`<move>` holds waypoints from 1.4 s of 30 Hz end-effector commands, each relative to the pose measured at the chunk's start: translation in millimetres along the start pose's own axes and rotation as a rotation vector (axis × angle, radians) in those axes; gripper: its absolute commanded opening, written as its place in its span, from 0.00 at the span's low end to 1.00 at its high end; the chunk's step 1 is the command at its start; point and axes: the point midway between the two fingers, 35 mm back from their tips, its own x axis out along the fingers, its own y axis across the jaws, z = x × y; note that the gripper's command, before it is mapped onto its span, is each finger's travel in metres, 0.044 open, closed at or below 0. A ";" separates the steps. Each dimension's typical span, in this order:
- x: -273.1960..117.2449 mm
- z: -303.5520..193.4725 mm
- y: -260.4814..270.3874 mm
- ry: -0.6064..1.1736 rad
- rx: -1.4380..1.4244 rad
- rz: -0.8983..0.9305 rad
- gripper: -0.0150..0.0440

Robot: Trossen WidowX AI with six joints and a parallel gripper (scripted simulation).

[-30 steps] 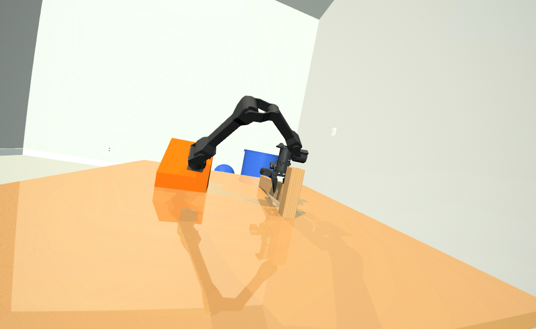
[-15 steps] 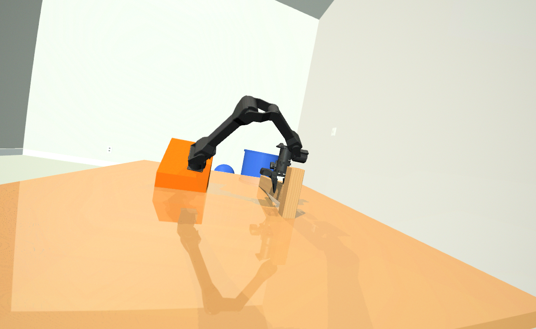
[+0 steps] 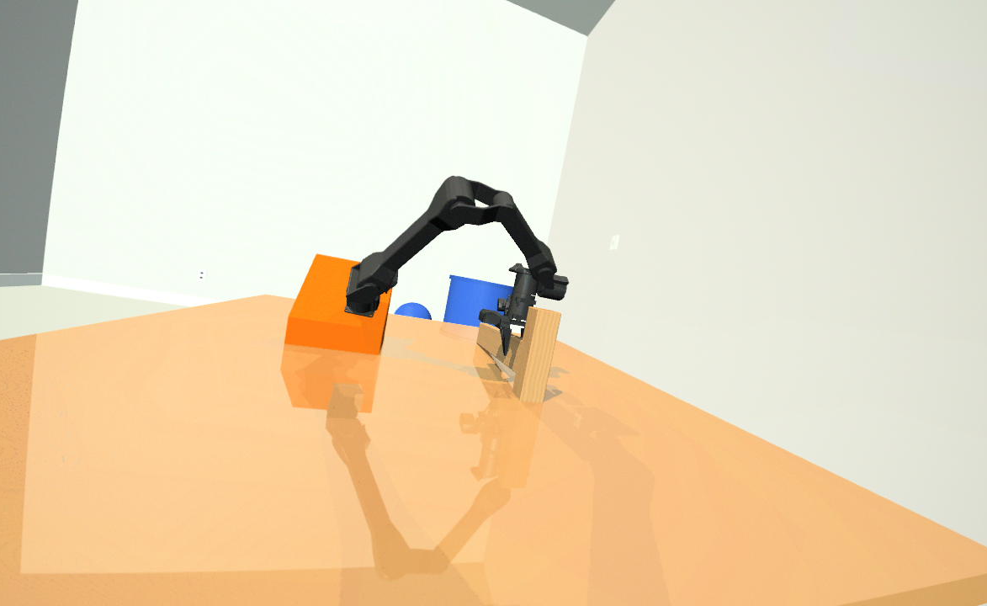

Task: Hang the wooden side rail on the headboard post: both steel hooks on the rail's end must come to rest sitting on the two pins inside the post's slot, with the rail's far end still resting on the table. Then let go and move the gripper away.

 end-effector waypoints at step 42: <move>-3.0 -5.0 -1.8 0.001 -0.004 -0.010 0.25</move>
